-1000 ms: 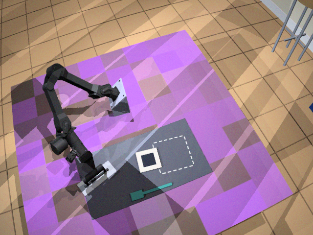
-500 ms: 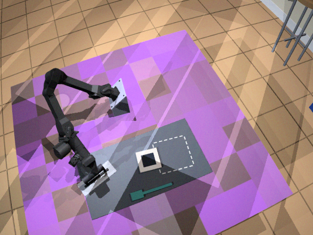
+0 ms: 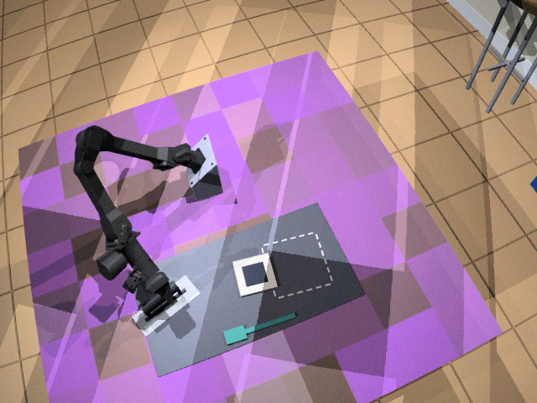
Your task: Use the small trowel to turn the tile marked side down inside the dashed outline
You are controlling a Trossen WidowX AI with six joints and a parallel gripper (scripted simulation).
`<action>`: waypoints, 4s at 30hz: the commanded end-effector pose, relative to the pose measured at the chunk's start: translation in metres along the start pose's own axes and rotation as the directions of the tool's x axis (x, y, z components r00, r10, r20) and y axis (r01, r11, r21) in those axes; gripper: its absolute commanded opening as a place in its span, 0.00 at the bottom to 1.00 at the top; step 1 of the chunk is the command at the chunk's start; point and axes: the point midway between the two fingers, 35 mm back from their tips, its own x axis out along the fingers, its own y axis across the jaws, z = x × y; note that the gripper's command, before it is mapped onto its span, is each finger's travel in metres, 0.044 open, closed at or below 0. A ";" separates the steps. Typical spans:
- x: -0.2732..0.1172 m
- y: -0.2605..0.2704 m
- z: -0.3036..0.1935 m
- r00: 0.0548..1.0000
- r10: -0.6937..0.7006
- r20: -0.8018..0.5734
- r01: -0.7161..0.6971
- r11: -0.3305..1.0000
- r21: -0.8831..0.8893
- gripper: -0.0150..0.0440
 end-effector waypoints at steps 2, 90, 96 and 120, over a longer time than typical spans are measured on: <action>0.008 -0.001 -0.001 1.000 -0.005 0.000 0.005 1.000 0.006 0.76; 0.020 0.039 -0.115 0.916 -0.078 0.394 -0.016 0.973 0.229 0.25; 0.026 0.032 -0.116 0.916 -0.078 0.395 -0.016 0.973 0.229 0.25; 0.041 0.035 -0.140 0.916 -0.078 0.393 -0.016 0.973 0.230 0.25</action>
